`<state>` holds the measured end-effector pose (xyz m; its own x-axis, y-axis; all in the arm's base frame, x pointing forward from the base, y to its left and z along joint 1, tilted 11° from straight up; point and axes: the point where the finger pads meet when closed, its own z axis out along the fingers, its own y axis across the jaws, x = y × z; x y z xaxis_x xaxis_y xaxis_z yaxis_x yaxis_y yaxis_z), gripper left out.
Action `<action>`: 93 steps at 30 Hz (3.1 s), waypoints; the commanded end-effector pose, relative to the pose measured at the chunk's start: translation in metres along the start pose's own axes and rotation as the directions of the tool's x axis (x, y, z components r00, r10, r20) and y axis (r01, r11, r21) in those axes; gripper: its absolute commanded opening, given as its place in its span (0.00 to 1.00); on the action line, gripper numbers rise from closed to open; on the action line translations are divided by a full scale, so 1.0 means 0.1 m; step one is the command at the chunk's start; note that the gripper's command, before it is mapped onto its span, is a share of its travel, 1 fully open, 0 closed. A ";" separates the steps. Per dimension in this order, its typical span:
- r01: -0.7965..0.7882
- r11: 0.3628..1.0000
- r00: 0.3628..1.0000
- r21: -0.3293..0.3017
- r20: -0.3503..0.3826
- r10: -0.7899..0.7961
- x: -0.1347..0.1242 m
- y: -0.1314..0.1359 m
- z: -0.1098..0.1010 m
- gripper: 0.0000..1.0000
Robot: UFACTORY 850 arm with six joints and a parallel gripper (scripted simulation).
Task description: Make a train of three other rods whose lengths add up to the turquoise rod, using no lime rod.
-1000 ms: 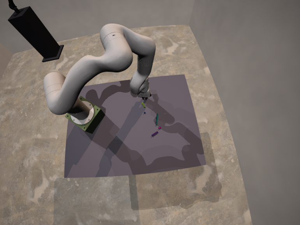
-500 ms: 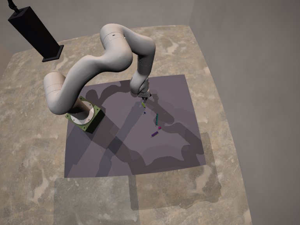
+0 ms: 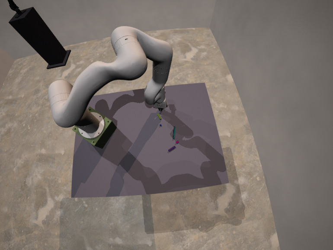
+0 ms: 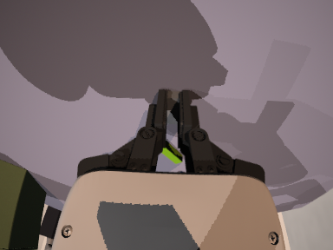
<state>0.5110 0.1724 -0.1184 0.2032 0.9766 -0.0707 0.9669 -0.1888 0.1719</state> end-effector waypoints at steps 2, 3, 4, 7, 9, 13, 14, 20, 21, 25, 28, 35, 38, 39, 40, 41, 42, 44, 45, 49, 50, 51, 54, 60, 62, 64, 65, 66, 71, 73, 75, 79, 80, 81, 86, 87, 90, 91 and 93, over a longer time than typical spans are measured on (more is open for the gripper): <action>0.000 1.000 1.000 -0.001 -0.001 0.000 0.00 0.01 -0.01 0.04; 0.000 1.000 1.000 -0.001 -0.001 0.000 0.00 0.01 -0.01 0.04; 0.000 1.000 1.000 -0.001 -0.001 0.000 0.00 0.01 -0.01 0.04; 0.000 1.000 1.000 -0.001 -0.001 0.000 0.00 0.01 -0.01 0.04; 0.000 1.000 1.000 -0.001 -0.001 0.000 0.00 0.01 -0.01 0.04; 0.000 1.000 1.000 -0.001 -0.001 0.000 0.00 0.01 -0.01 0.04; 0.000 1.000 1.000 -0.001 -0.001 0.000 0.00 0.01 -0.01 0.04; 0.000 1.000 1.000 -0.001 -0.001 0.000 0.00 0.01 -0.01 0.04; 0.000 1.000 1.000 -0.001 -0.001 0.000 0.00 0.01 -0.01 0.04; 0.000 1.000 1.000 -0.001 -0.001 0.000 0.00 0.01 -0.01 0.04; 0.000 1.000 1.000 -0.001 -0.001 0.000 0.00 0.01 -0.02 0.04; 0.000 1.000 1.000 -0.001 -0.001 0.000 0.00 0.01 -0.27 0.04; 0.000 1.000 1.000 -0.001 -0.001 0.000 0.00 0.01 -0.33 0.04; 0.000 1.000 1.000 -0.001 -0.001 0.000 0.00 0.01 -0.39 0.04; 0.000 1.000 1.000 -0.001 -0.001 0.000 0.00 0.01 -0.45 0.04; 0.000 1.000 1.000 -0.001 -0.001 0.000 0.00 0.01 -0.51 0.04; 0.000 1.000 1.000 -0.001 -0.001 0.000 0.00 0.01 -0.57 0.04; 0.000 1.000 1.000 -0.001 -0.001 0.000 0.00 0.01 -0.68 0.04; 0.000 1.000 1.000 -0.001 -0.001 0.000 0.00 0.01 -0.73 0.04; 0.000 1.000 1.000 -0.001 -0.001 0.000 0.00 0.01 -0.90 0.04; 0.000 1.000 1.000 -0.001 -0.001 0.000 0.00 0.01 -0.93 0.04; 0.000 1.000 1.000 -0.001 -0.001 0.000 0.00 0.01 -0.96 0.04; 0.000 1.000 1.000 -0.001 -0.001 0.000 0.00 0.01 -0.97 0.04; 0.000 1.000 1.000 -0.001 -0.001 0.000 0.00 0.01 -1.01 0.04; 0.000 1.000 1.000 -0.001 -0.001 0.000 0.00 0.01 -1.01 0.04; 0.000 1.000 1.000 -0.001 -0.001 0.000 0.00 0.01 -1.01 0.04; 0.000 1.000 1.000 -0.001 -0.001 0.000 0.00 0.01 -1.01 0.04; -0.001 1.000 1.000 -0.001 -0.001 0.001 0.00 0.01 -1.01 0.04; -0.062 0.998 0.998 -0.002 -0.001 0.062 -0.12 0.06 -1.00 0.04; -0.164 0.987 0.987 -0.003 -0.001 0.164 -0.33 0.15 -1.01 0.04; -0.243 0.970 0.970 -0.003 -0.001 0.243 -0.50 0.20 -1.01 0.04; -0.375 0.927 0.927 -0.002 -0.001 0.375 -0.78 0.28 -1.01 0.04; -0.407 0.914 0.914 -0.002 -0.001 0.407 -0.85 0.30 -1.01 0.04; -0.438 0.899 0.899 -0.002 -0.001 0.438 -0.93 0.32 -1.01 0.04; -0.558 0.830 0.830 0.000 0.000 0.558 -1.21 0.37 -1.02 0.04; -0.558 0.830 0.830 0.000 0.000 0.558 -1.21 0.37 -1.02 0.04; -0.562 0.827 0.827 0.000 0.000 0.562 -1.22 0.37 -1.02 0.04; -0.562 0.827 0.827 0.000 0.000 0.562 -1.22 0.37 -1.02 0.04; -0.562 0.827 0.827 0.000 0.000 0.562 -1.22 0.37 -1.02 0.04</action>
<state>0.5051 0.0586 -0.0037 0.7072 0.7068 0.0173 0.6954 -0.6998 0.1631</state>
